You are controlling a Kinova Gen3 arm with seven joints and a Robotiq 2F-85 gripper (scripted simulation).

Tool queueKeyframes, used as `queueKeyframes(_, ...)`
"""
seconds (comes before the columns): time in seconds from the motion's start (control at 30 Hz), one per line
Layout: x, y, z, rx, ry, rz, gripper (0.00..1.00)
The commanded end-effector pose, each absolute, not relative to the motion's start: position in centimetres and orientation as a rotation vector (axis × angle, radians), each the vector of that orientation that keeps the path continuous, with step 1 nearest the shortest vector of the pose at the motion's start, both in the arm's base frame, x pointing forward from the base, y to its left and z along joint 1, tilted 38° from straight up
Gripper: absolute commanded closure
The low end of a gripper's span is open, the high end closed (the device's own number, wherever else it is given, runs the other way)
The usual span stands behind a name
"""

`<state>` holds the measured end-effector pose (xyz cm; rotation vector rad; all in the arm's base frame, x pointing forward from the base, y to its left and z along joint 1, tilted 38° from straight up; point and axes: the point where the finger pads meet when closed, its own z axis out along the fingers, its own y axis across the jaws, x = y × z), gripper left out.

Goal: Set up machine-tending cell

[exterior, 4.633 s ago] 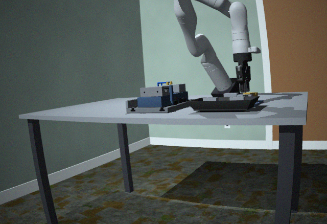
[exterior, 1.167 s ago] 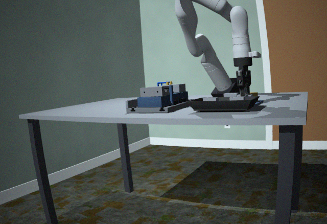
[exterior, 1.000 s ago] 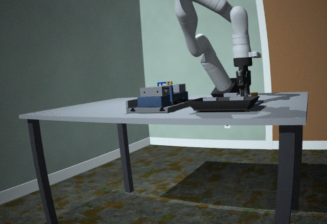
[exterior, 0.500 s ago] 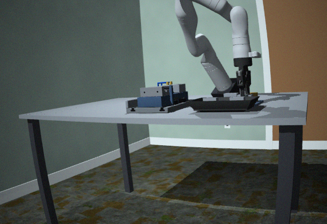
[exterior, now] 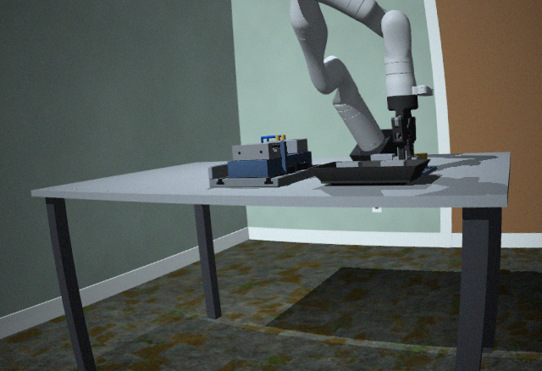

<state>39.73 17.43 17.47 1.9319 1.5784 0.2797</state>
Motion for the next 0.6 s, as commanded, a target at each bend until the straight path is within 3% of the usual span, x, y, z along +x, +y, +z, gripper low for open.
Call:
queueKeyframes(0.0, 39.73, 17.49, 17.51, 1.931, 1.579, 0.282, 0.33)
queueKeyframes(0.17, 39.73, 17.49, 17.51, 1.931, 1.579, 0.282, 0.33)
queueKeyframes(0.2, 39.73, 17.49, 17.51, 1.931, 1.579, 0.282, 1.0)
queueKeyframes(0.57, 39.73, 17.49, 17.51, 1.931, 1.579, 0.282, 1.0)
